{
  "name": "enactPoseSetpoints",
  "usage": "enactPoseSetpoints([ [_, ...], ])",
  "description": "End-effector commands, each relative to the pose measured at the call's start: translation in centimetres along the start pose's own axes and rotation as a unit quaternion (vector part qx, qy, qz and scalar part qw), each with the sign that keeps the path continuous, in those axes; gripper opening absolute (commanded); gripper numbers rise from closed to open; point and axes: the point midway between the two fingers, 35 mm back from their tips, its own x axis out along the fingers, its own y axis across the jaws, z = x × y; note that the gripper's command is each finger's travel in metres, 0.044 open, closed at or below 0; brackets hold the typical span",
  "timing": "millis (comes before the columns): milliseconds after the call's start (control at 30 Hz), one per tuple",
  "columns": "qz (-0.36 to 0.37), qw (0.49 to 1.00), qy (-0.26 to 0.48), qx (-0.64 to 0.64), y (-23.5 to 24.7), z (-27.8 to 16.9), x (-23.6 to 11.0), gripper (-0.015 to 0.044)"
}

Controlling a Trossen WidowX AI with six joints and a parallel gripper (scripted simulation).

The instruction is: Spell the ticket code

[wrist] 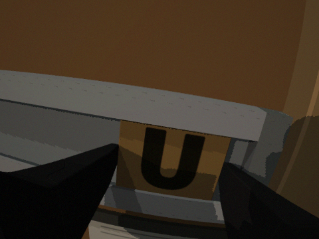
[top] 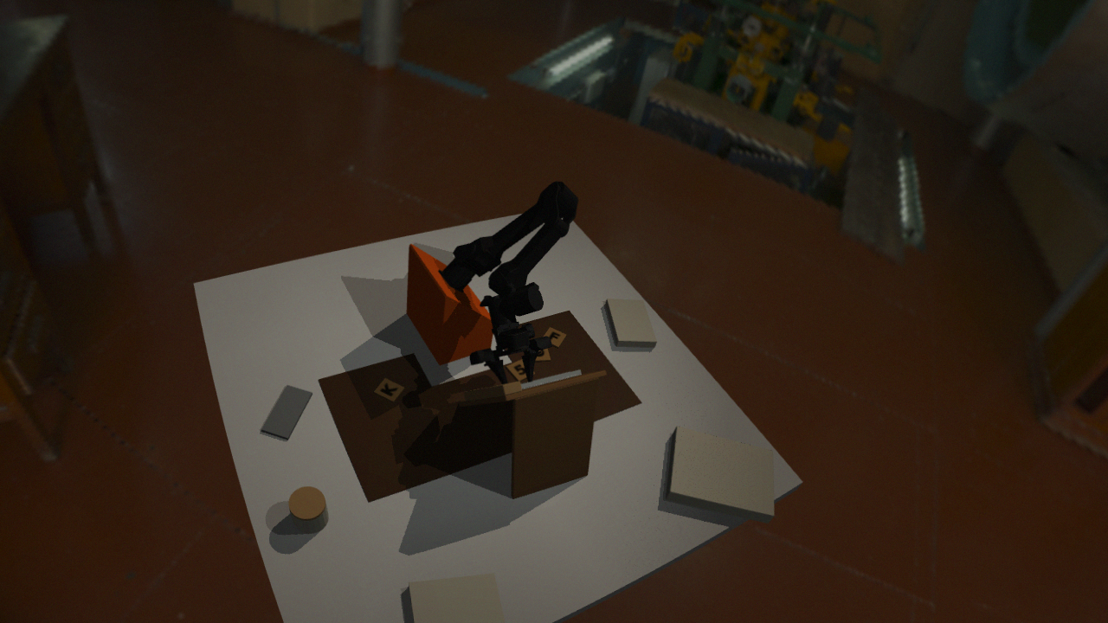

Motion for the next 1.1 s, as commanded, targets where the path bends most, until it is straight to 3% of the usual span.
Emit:
enactPoseSetpoints([
  [0, 0.002, 1.0, 0.002, -0.002, -0.2, -0.1, 0.0, 0.0],
  [100, 0.002, 1.0, 0.002, -0.002, -0.3, -0.1, 0.0, 0.0],
  [467, 0.002, 1.0, 0.002, -0.002, -0.2, 0.0, -0.4, 0.0289],
  [1067, 0.002, 1.0, 0.003, -0.002, -0.3, 0.1, -1.9, 0.0295],
])
